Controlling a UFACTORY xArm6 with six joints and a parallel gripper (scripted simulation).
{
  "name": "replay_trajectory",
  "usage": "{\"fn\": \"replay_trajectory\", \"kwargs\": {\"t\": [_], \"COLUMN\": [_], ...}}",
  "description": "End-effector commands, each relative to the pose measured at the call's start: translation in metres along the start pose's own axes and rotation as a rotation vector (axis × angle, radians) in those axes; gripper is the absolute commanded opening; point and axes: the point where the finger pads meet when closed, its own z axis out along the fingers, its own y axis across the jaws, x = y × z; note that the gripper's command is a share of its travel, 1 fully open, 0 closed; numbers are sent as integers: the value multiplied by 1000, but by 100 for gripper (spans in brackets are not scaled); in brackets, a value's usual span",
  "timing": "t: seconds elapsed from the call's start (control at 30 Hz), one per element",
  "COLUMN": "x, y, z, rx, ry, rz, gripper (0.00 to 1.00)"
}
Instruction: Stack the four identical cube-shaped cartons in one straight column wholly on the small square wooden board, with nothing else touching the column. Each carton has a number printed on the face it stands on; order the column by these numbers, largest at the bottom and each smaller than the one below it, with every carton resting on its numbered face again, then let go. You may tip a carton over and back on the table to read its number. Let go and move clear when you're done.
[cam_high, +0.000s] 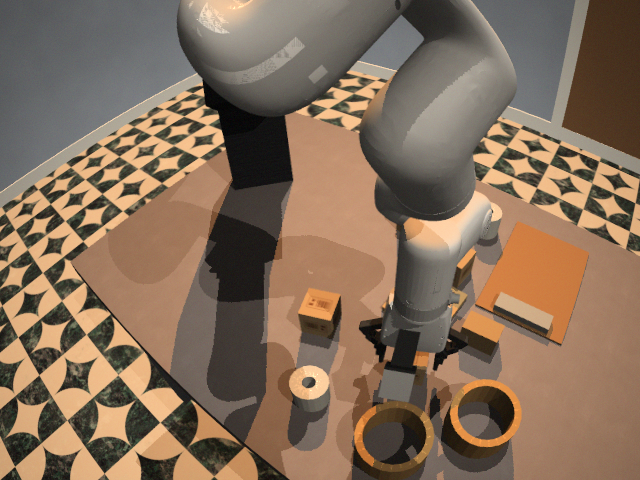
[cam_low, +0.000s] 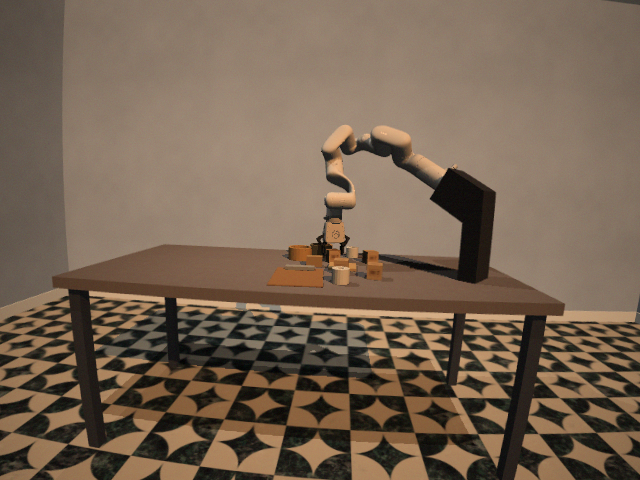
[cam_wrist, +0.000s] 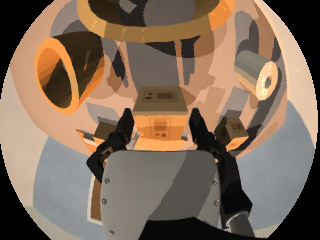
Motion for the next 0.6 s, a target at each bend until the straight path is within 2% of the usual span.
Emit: {"fn": "replay_trajectory", "kwargs": {"t": [0.0,0.03,0.07,0.57], "x": [0,0,0,0], "y": [-1,-1,-1,-1], "z": [-1,-1,-1,-1], "rx": [1,1,1,1], "ry": [1,1,1,1], "rz": [0,0,0,0], "gripper": [100,100,0,0]}}
